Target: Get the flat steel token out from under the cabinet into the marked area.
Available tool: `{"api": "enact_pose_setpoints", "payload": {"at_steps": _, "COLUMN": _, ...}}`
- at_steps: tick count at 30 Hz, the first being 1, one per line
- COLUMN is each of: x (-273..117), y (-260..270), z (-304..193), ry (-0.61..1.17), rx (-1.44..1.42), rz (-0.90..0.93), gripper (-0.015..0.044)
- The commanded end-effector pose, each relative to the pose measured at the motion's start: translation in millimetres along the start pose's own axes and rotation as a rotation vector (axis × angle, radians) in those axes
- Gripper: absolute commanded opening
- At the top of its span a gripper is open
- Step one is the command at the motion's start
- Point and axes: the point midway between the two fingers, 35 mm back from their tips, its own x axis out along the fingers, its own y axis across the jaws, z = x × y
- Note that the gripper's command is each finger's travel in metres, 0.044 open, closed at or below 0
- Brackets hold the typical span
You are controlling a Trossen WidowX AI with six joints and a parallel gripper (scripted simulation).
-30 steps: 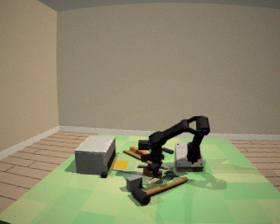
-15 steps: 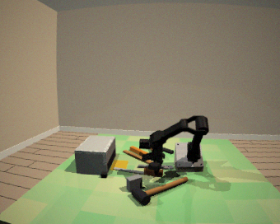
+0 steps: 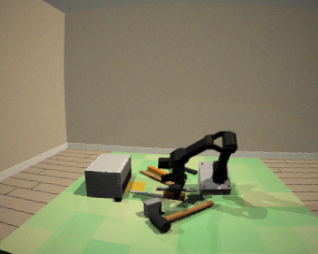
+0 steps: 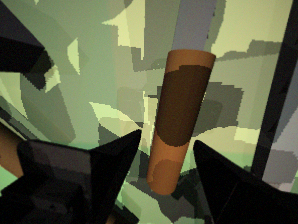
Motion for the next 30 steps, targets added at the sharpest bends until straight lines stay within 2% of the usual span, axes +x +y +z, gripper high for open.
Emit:
{"api": "enact_pose_setpoints", "payload": {"at_steps": 1, "x": 0.8, "y": -0.1, "z": 0.0, "ry": 0.000, "rx": 0.001, "rz": 0.001, "gripper": 0.0270}}
{"api": "enact_pose_setpoints", "payload": {"at_steps": 12, "x": 4.6, "y": -0.7, "z": -4.8, "ry": 0.001, "rx": 0.009, "rz": 0.001, "gripper": 0.0270}}
{"api": "enact_pose_setpoints", "payload": {"at_steps": 16, "x": 2.1, "y": 0.6, "z": -0.9, "ry": -0.004, "rx": -0.004, "rz": 0.000, "gripper": 0.0165}}
{"api": "enact_pose_setpoints", "payload": {"at_steps": 25, "x": 2.1, "y": 0.6, "z": -0.9, "ry": -0.004, "rx": -0.004, "rz": 0.000, "gripper": 0.0105}}
{"api": "enact_pose_setpoints", "payload": {"at_steps": 29, "x": 2.1, "y": 0.6, "z": -0.9, "ry": -0.004, "rx": -0.004, "rz": 0.000, "gripper": 0.0000}}
{"api": "enact_pose_setpoints", "payload": {"at_steps": 30, "x": 2.0, "y": 0.6, "z": -1.0, "ry": -0.004, "rx": -0.004, "rz": 0.000, "gripper": 0.0000}}
